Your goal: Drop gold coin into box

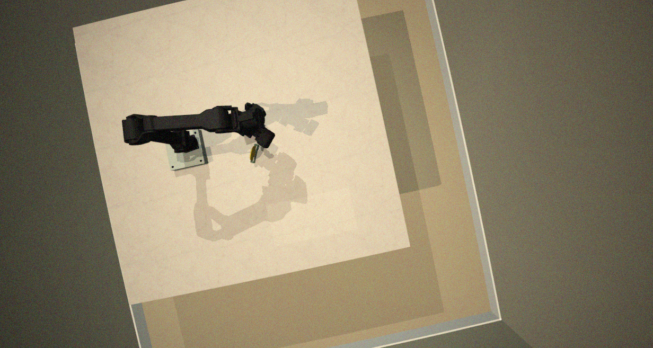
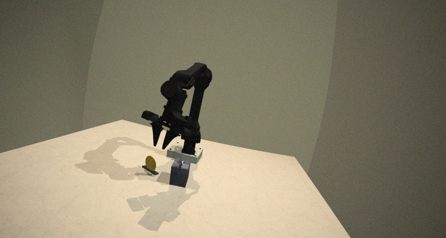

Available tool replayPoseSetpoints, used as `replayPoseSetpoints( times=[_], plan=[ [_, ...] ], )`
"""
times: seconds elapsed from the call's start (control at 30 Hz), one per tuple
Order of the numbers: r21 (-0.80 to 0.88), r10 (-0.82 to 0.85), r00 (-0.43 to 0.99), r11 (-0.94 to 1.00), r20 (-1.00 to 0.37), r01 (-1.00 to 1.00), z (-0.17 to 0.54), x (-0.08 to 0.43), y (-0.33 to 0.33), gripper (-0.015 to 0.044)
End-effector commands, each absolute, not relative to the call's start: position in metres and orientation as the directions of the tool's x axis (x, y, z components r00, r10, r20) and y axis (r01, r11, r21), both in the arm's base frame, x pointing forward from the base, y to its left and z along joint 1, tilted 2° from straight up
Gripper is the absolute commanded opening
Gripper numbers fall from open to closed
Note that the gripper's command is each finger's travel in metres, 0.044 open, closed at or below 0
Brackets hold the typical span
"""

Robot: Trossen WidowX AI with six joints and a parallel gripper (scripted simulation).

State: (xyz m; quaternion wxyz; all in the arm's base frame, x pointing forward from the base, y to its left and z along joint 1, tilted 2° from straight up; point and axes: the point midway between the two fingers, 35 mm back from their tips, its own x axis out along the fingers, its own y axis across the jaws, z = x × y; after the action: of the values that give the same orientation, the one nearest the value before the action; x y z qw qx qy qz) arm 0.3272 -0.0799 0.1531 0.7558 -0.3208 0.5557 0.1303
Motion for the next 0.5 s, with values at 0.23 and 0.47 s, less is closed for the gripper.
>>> replayPoseSetpoints(
  times=[0.23,0.47],
  plan=[
    [-0.047,0.005,0.060,0.544,-0.998,-0.838,0.141,0.246,-0.129,0.0161],
    [-0.047,0.005,0.059,0.544,-0.998,-0.838,0.141,0.244,-0.131,0.0161]
  ],
)
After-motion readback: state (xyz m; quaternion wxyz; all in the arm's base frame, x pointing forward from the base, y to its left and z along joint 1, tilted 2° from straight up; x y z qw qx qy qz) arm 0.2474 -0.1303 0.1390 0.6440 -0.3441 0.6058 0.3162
